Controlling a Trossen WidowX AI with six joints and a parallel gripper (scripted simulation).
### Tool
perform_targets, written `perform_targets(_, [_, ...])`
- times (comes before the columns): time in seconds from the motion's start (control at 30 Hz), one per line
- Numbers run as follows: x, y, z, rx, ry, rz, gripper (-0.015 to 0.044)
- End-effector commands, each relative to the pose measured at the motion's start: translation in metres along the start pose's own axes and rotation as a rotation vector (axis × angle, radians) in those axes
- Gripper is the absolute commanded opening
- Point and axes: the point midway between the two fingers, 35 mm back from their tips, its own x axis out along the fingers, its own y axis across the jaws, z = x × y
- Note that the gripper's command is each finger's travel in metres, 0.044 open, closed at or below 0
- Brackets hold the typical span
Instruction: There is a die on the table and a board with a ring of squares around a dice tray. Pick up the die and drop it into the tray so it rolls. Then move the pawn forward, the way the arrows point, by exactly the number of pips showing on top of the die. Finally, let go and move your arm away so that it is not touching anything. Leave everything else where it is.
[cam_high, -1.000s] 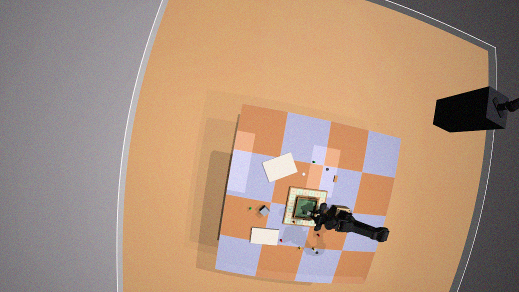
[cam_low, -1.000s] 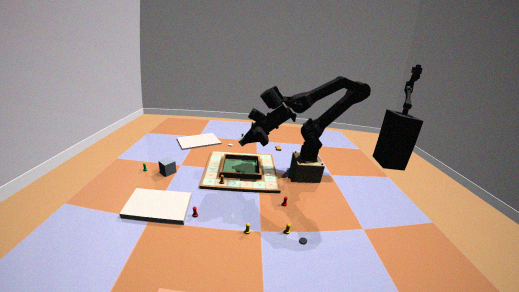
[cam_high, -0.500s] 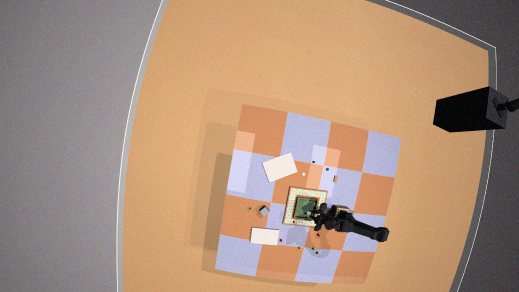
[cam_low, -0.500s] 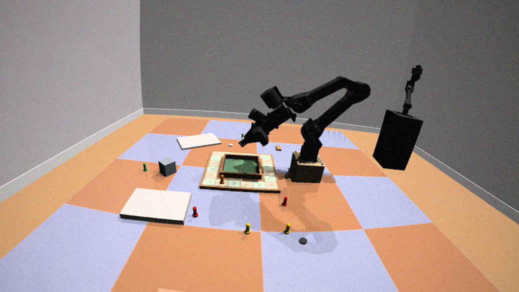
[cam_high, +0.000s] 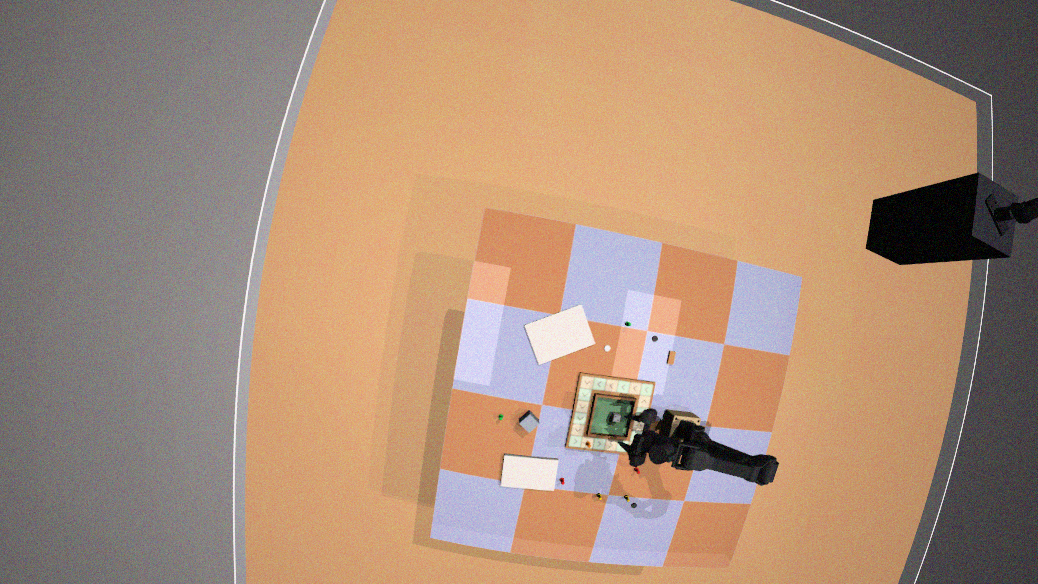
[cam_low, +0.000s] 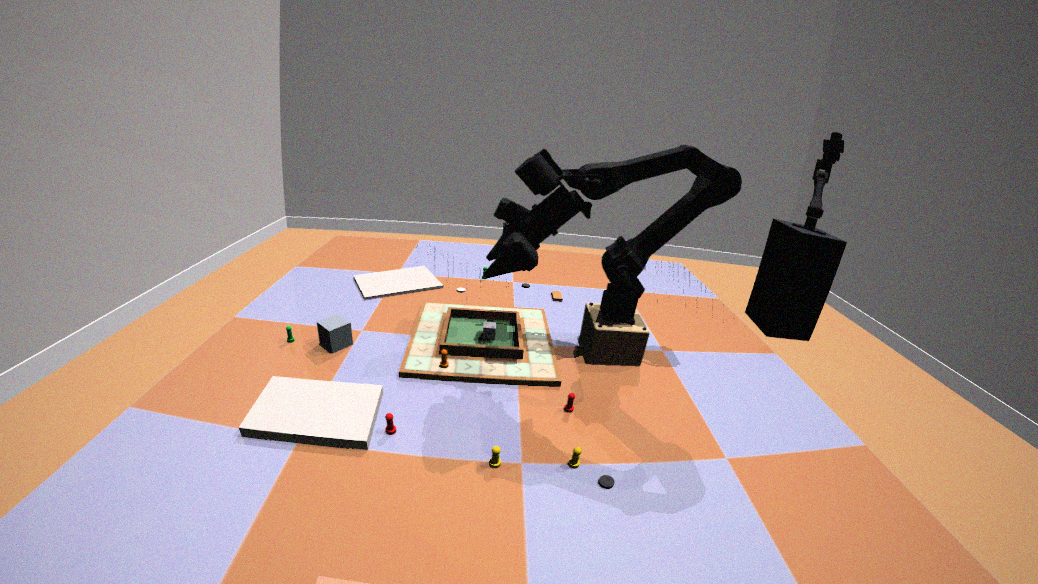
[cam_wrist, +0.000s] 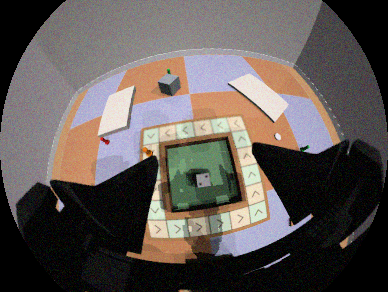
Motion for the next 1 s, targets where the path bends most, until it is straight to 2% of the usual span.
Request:
perform_targets(0.0, [0.008, 0.000, 0.001, -0.002, 0.140, 0.003, 0.0440])
perform_targets(0.4, [0.044, 0.001, -0.013, -0.006, 0.691, 0.001, 0.0440])
perform_targets(0.5, [0.045, 0.001, -0.014, -0.006, 0.718, 0.001, 0.0440])
perform_targets(0.57, [0.043, 0.002, -0.013, -0.001, 0.675, 0.004, 0.0440])
perform_targets(0.67, [0.055, 0.017, -0.004, 0.045, 0.688, -0.007, 0.0361])
perform_targets(0.87, [0.102, 0.099, 0.015, 0.226, 0.739, -0.074, 0.0204])
perform_targets(0.97, [0.112, 0.120, 0.013, 0.268, 0.750, -0.094, 0.0200])
